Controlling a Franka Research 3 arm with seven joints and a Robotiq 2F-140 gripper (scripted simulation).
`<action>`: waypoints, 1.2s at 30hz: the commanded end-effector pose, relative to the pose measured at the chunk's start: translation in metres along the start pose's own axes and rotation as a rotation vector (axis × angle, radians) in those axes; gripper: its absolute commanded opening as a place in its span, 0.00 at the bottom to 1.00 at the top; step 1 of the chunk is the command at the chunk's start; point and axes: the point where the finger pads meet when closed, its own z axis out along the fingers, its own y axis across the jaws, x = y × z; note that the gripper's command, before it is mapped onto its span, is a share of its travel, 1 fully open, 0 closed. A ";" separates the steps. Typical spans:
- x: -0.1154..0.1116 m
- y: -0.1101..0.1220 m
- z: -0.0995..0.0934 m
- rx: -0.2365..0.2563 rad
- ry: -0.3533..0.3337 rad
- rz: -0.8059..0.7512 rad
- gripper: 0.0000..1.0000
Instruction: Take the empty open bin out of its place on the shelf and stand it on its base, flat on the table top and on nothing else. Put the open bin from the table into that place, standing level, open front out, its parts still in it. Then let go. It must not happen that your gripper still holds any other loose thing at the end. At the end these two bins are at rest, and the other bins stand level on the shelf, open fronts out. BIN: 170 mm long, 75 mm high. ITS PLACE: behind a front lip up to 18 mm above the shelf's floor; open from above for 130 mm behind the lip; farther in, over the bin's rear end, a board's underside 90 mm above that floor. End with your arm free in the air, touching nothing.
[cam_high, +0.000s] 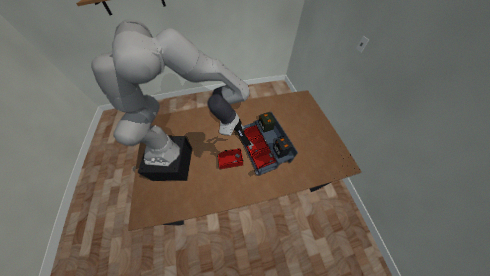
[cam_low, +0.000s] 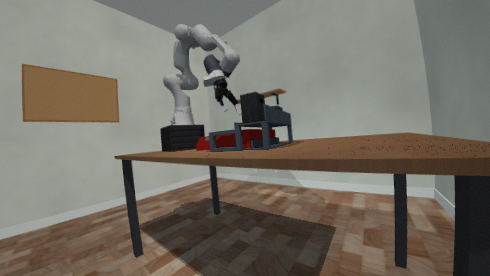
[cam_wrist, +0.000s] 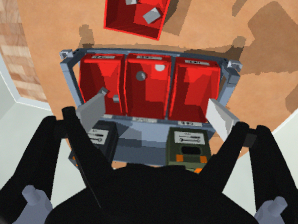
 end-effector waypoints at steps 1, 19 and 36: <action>0.000 -0.001 0.000 0.004 0.004 0.014 1.00; -0.001 0.000 0.002 0.009 0.007 0.026 1.00; -0.001 0.000 0.002 0.009 0.007 0.026 1.00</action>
